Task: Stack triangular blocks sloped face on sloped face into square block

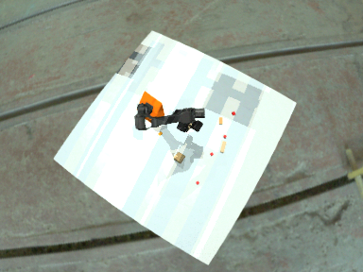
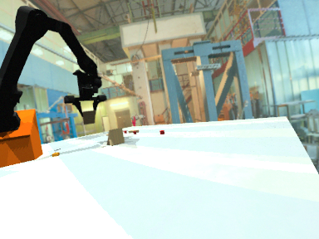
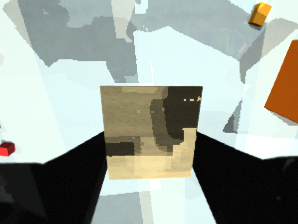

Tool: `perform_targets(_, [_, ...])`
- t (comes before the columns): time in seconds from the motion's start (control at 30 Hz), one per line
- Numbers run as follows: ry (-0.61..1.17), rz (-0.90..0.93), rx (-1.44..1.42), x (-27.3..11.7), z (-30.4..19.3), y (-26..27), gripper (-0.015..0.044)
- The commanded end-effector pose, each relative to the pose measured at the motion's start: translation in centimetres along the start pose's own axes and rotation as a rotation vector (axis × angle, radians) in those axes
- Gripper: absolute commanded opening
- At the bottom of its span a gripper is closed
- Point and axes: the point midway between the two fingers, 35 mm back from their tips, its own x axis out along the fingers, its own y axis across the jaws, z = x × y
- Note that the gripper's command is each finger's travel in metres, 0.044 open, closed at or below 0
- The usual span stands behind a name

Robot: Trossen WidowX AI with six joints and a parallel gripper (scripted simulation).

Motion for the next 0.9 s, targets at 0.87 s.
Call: perform_targets(0.87, [-0.022,0.001,0.004,-3.0,11.2,5.0,0.0000])
